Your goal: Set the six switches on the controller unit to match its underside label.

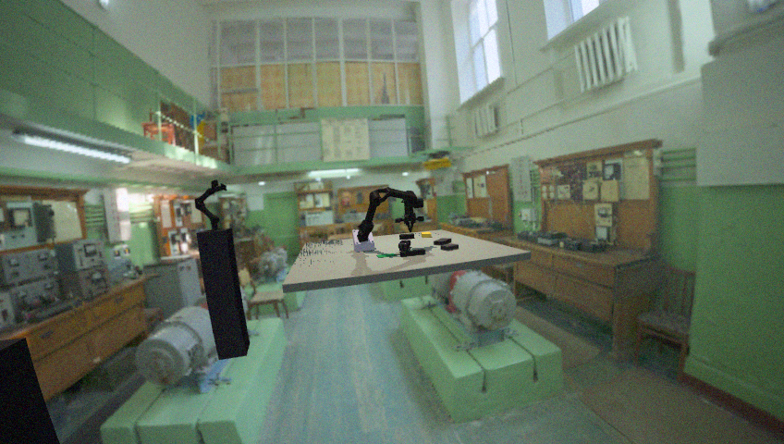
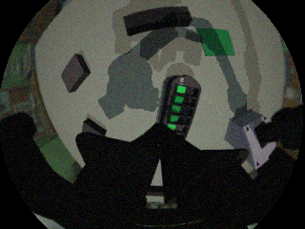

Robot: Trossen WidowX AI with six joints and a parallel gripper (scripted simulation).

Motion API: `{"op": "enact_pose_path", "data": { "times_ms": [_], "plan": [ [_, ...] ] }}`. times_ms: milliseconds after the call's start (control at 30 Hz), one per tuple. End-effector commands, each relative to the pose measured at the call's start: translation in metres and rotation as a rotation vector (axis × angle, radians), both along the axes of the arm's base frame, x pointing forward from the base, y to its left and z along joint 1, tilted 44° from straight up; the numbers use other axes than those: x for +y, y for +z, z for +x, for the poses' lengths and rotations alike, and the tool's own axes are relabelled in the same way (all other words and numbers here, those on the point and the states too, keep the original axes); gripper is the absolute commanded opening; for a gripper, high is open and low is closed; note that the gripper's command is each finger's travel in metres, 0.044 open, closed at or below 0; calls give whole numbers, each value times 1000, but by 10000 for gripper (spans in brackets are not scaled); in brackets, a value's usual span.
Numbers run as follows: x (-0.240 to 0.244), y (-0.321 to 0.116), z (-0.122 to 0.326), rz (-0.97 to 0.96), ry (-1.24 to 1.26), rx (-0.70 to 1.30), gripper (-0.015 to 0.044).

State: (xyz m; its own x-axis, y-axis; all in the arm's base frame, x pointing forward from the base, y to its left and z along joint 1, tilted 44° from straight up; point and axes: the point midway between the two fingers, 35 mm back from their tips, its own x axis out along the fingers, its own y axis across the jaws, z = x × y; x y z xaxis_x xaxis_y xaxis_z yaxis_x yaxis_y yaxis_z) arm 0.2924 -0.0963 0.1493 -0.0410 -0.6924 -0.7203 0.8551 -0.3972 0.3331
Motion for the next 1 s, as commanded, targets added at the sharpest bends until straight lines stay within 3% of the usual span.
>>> {"op": "enact_pose_path", "data": {
  "times_ms": [0,67,633,700,967],
  "plan": [
    [0,-1,0,4,-5,-1,0],
    [0,-1,0,4,-5,-1,0],
    [0,0,0,0,0,0,440],
    [0,0,0,0,0,0,440],
    [-64,-2,-14,142,-168,165,230]
  ]
}}
